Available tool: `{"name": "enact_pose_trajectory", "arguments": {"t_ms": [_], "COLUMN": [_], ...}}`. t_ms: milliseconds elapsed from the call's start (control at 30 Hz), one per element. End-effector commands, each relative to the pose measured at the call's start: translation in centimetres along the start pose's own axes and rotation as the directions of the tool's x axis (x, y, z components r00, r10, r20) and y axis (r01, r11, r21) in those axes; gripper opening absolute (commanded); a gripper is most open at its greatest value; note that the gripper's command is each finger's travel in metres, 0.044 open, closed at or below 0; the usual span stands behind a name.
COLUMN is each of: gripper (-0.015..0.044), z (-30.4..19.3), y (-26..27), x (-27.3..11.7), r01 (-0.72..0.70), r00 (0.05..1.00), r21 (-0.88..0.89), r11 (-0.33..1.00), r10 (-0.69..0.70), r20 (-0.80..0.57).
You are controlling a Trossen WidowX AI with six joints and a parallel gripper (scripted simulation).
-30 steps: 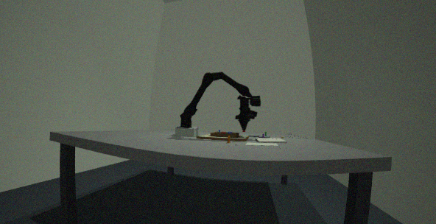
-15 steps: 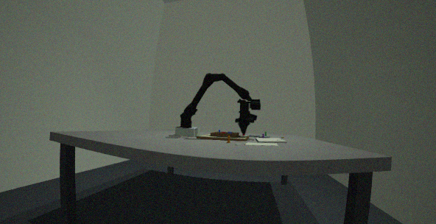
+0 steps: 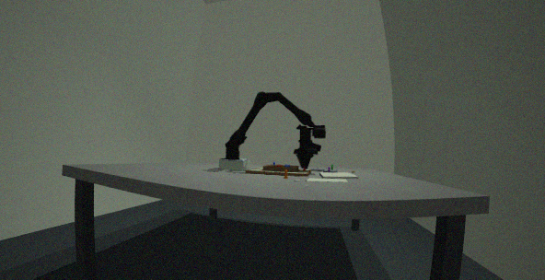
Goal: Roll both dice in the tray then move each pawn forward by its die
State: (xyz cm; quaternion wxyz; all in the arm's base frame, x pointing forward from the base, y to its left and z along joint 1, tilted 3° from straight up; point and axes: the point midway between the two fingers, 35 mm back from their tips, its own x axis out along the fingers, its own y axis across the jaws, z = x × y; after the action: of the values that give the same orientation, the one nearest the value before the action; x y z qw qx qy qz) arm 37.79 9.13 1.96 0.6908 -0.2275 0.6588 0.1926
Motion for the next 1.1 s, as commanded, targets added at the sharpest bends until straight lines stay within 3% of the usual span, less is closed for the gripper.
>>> {"name": "enact_pose_trajectory", "arguments": {"t_ms": [0, 133, 233, 400, 700, 1067], "gripper": [0.0341, 0.0440, 0.0440, 0.0440, 0.0204, 0.0200], "z": [0.0, 0.0, -0.1, -0.1, -5.8, -12.4], "y": [0.0, 0.0, 0.0, 0.0, 10.2, 15.8], "x": [0.0, -1.1, -4.4, -4.7, -6.0, -5.2], "r01": [0.000, 0.001, 0.003, 0.003, -0.007, 0.000], "r00": [1.000, 1.000, 1.000, 1.000, 1.000, 1.000], "r21": [0.000, 0.001, 0.004, 0.005, 0.381, 0.626], "r11": [1.000, 1.000, 1.000, 1.000, 0.925, 0.780], "r10": [0.000, -0.001, -0.003, -0.003, 0.009, 0.009], "r20": [0.000, -0.001, -0.003, -0.003, -0.004, -0.012]}}
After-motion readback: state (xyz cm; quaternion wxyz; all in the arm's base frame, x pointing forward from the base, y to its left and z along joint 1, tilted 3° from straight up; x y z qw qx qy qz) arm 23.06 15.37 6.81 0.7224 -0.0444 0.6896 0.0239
